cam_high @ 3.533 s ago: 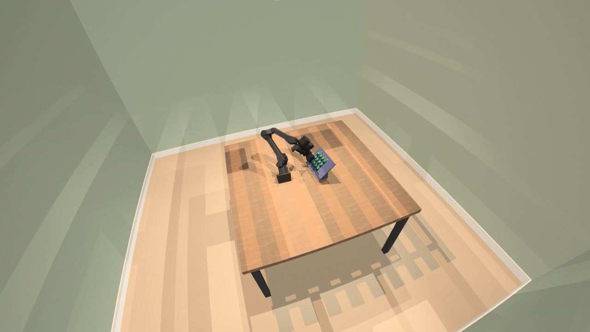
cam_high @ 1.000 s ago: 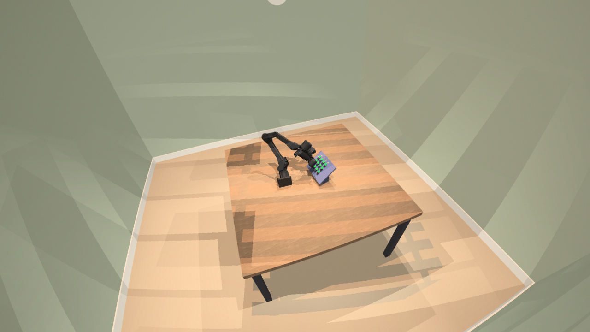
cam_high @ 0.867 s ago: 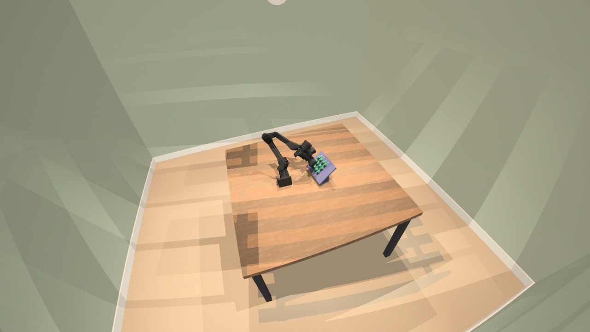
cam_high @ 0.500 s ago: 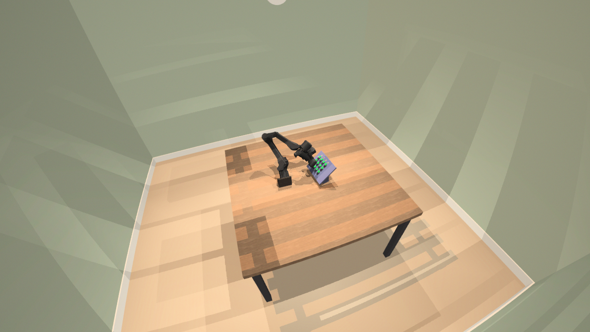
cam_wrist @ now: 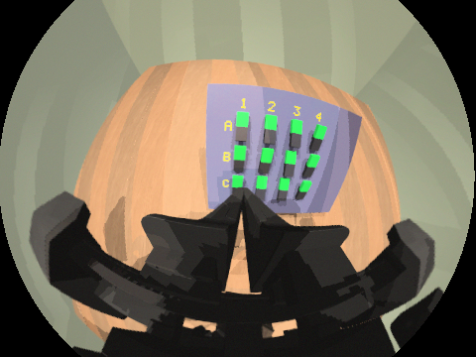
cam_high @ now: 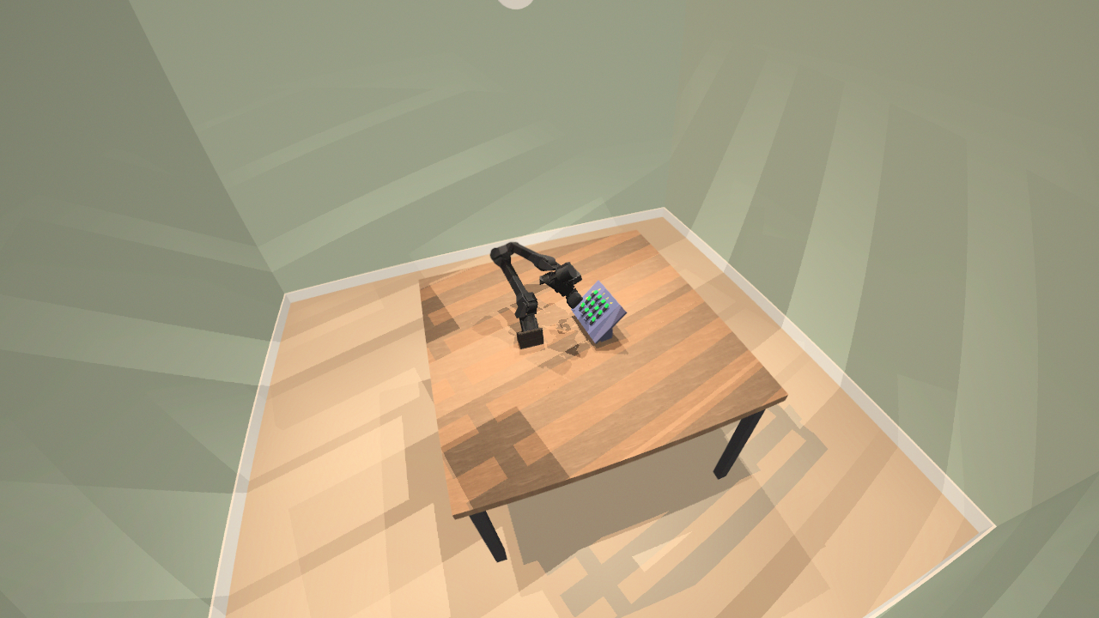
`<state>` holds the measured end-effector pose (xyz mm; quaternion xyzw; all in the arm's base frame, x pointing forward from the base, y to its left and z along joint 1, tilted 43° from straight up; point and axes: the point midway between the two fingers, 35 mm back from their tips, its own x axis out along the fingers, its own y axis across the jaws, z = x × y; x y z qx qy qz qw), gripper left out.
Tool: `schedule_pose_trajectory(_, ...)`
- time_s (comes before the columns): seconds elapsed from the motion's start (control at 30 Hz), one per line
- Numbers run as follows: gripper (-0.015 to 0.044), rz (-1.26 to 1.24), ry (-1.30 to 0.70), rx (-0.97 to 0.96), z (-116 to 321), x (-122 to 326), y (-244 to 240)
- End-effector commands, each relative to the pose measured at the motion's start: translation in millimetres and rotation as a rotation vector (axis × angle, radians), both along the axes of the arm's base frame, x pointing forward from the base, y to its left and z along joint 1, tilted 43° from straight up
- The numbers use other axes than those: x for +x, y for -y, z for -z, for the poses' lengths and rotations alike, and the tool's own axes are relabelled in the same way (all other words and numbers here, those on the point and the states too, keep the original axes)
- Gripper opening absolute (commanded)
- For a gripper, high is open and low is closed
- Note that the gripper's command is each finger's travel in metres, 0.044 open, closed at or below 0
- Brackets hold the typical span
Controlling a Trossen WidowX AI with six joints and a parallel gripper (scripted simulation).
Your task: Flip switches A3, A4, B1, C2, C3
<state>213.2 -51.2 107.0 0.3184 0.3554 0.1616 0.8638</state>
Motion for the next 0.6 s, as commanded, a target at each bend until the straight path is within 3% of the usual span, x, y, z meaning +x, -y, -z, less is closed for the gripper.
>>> schedule_pose_trajectory(0.0,0.0000,-0.002,0.018,-0.001,-11.3,-5.1,5.3)
schedule_pose_trajectory(0.3,0.0000,-0.002,0.018,-0.003,34.1,-31.4,13.9)
schedule_pose_trajectory(0.57,0.0000,0.009,0.021,-0.008,45.1,-19.0,5.9)
